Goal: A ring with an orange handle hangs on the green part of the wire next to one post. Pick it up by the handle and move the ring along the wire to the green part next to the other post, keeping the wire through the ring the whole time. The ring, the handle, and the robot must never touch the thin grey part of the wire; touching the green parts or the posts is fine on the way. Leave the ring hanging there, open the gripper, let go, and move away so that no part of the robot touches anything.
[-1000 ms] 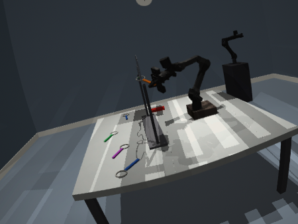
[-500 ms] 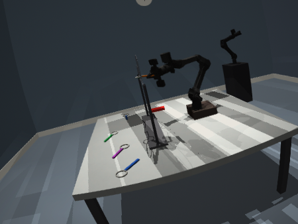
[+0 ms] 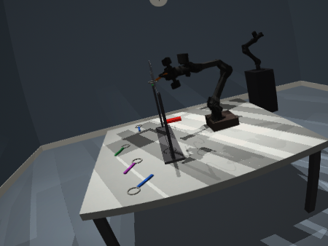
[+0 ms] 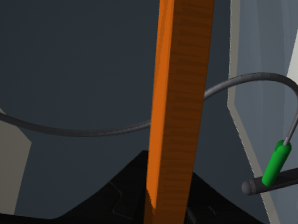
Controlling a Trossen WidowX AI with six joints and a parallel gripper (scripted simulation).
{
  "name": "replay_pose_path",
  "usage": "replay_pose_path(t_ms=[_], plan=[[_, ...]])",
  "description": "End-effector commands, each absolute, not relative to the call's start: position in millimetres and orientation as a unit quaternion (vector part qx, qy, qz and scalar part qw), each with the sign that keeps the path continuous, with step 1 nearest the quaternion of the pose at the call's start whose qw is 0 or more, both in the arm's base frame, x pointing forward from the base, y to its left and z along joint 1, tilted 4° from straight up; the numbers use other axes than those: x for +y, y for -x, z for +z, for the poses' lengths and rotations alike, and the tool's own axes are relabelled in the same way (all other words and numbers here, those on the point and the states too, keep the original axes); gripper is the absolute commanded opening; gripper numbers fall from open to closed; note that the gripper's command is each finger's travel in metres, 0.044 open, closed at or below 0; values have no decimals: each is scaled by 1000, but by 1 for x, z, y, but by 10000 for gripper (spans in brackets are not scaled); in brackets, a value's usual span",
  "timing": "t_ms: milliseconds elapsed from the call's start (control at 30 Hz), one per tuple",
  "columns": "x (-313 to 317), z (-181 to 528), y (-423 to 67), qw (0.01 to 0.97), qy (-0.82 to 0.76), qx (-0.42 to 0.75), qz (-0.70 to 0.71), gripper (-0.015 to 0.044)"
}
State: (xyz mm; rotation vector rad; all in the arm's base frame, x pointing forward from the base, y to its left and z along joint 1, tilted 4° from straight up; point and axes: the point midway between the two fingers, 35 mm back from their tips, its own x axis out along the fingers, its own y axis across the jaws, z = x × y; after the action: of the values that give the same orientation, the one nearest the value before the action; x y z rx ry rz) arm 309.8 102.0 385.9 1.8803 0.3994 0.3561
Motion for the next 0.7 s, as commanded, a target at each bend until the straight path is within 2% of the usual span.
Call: replay_pose_path(t_ms=[0,300,667], plan=[[97,399,-309,531,-816,162,161,-150],[89,412,-309,511,-828,157,166,-150],[86,416,-309,533,-815,163,161,-150]])
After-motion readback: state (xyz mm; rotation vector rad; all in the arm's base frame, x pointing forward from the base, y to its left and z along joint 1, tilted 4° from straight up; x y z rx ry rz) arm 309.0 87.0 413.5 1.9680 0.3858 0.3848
